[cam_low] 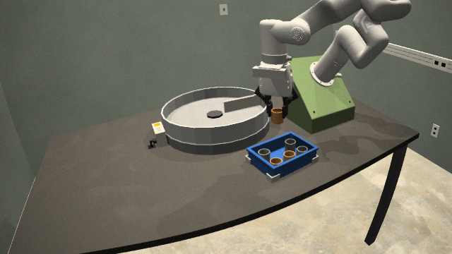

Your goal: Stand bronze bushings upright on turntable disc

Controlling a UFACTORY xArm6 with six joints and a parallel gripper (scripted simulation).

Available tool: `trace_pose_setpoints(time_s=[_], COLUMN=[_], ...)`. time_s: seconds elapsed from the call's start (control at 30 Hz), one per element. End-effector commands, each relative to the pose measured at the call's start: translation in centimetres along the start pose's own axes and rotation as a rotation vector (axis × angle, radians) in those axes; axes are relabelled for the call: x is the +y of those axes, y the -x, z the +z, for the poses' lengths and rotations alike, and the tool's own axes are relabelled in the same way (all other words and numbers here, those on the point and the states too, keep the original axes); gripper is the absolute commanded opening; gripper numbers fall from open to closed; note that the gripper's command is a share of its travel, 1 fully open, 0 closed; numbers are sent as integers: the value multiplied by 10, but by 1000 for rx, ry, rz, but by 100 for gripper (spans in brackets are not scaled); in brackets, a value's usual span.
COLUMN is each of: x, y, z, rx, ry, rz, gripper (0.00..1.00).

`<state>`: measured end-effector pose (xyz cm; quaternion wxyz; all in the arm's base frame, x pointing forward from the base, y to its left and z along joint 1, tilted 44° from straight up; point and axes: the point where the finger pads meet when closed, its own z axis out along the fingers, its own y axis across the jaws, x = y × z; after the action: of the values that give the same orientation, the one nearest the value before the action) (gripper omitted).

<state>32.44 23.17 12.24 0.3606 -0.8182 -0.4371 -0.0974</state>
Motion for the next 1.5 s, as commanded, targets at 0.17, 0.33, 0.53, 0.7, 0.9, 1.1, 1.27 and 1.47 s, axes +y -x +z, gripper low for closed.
trace_pose_setpoints(time_s=[0.17,0.33,0.53,0.7,0.9,1.1,1.27,1.47], x=[0,0,2,11,26,64,107,144], y=[-1,-1,0,8,21,55,92,124], z=[-2,-2,-2,-2,-2,-2,-2,-2], rx=[2,2,2,2,2,2,2,2], ry=[2,2,2,2,2,2,2,2], rz=[-1,-1,-1,-1,-1,-1,-1,-1], gripper=[0,0,0,0,0,0,0,0])
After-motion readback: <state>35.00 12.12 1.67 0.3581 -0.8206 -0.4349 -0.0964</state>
